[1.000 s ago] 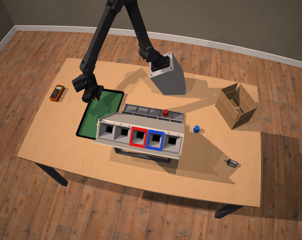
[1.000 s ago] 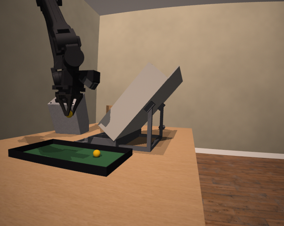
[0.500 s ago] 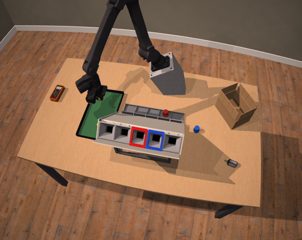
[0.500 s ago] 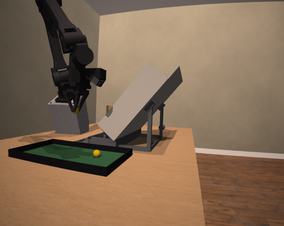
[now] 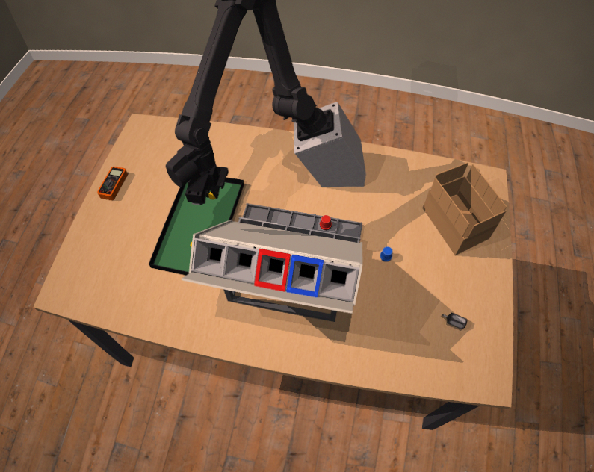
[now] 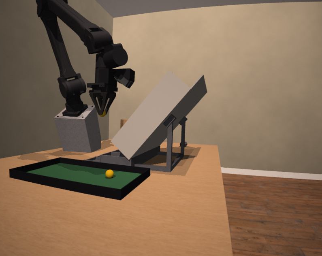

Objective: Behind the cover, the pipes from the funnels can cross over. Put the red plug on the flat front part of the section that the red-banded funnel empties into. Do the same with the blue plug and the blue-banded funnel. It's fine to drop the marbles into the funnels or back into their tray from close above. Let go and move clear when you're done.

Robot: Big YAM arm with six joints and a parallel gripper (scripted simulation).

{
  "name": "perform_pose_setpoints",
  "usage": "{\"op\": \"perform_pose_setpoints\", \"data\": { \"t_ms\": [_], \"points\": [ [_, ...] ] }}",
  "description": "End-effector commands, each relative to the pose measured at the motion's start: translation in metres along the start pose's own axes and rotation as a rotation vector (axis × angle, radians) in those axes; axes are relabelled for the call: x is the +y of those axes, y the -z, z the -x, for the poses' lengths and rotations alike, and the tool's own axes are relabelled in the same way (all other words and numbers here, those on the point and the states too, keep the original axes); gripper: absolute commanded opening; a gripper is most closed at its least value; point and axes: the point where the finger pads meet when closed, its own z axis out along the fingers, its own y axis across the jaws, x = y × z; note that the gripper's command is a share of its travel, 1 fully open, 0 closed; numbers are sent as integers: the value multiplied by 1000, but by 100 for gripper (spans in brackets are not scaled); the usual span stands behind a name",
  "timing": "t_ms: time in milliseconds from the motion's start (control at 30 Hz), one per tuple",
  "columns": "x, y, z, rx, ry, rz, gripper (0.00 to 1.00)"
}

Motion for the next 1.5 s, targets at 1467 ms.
{"op": "perform_pose_setpoints", "data": {
  "t_ms": [1467],
  "points": [
    [281, 180, 101, -26, -52, 13, 0]
  ]
}}
